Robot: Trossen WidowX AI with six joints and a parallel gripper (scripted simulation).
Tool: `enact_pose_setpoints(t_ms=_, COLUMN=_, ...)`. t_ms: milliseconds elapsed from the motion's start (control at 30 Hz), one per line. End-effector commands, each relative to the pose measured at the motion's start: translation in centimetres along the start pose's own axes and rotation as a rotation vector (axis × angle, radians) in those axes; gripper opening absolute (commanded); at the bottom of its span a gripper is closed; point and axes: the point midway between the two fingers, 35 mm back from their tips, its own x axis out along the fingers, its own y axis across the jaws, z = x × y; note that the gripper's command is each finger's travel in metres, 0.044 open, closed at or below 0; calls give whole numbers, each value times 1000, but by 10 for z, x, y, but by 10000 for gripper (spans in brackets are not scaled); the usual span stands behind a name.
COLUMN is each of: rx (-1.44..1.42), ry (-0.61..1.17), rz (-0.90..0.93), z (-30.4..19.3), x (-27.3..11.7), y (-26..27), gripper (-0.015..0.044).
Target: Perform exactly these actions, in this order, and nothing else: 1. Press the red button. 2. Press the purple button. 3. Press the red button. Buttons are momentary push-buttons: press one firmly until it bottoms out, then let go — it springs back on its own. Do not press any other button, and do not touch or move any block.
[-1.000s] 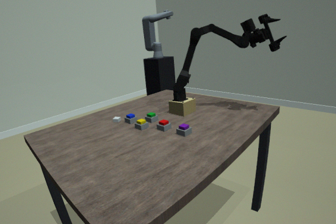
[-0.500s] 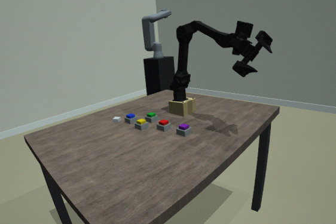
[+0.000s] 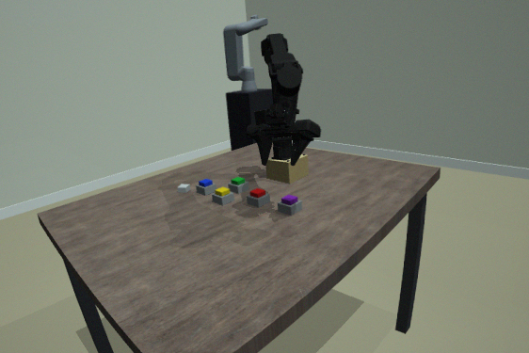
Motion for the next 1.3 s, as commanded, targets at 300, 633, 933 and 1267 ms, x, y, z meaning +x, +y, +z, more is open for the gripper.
enact_pose_setpoints(t_ms=300, rx=75, ry=490, rz=-161, z=-70, x=-20, y=-144, gripper=400)
enact_pose_setpoints(t_ms=633, rx=75, ry=490, rz=-162, z=-99, x=33, y=-152, gripper=190)
enact_pose_setpoints(t_ms=933, rx=75, ry=490, rz=-162, z=-99, x=33, y=-152, gripper=20)
enact_pose_setpoints(t_ms=1267, rx=75, ry=490, rz=-162, z=-102, x=39, y=-153, gripper=20)
